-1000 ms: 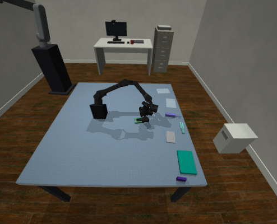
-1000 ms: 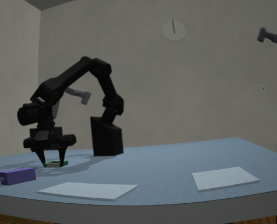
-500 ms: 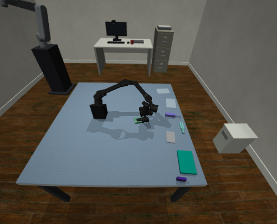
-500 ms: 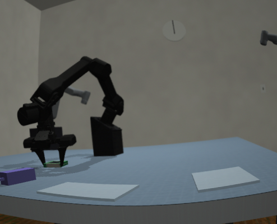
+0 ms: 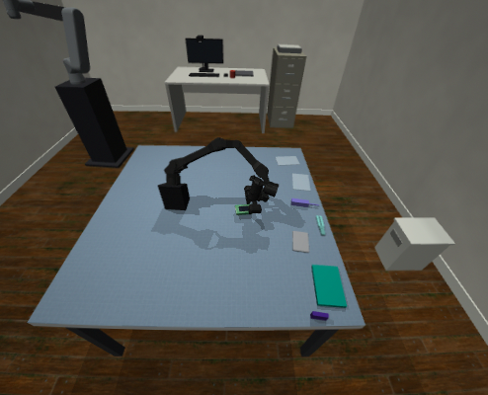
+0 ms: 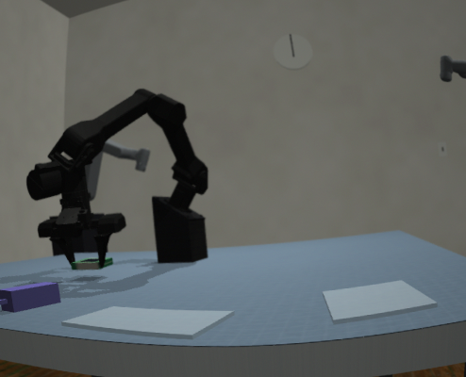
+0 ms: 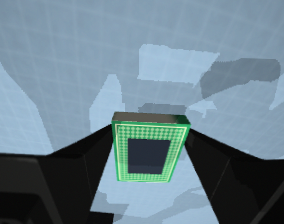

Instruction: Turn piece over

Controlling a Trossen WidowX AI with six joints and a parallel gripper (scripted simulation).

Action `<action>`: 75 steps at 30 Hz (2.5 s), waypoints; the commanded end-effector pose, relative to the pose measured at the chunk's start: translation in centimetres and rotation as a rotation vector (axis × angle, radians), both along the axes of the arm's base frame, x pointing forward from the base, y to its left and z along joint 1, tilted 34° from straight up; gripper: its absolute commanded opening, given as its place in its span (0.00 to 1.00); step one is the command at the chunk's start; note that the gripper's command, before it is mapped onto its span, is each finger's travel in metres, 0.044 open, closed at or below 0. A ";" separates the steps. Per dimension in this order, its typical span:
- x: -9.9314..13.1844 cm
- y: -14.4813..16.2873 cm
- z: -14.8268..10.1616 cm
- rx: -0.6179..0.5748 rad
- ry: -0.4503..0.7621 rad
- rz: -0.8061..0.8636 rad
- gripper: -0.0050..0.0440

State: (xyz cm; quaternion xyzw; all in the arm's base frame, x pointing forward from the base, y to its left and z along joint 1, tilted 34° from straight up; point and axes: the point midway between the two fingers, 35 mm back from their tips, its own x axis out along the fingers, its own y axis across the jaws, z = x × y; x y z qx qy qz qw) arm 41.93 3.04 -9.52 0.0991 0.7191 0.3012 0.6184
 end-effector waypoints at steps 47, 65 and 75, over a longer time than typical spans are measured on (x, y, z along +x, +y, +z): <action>0.6 -4.7 6.2 -0.018 0.133 -0.241 0.10; 1.3 -5.5 6.0 -0.014 0.060 -0.333 0.10; 2.0 -5.5 5.4 -0.013 0.006 -0.366 0.10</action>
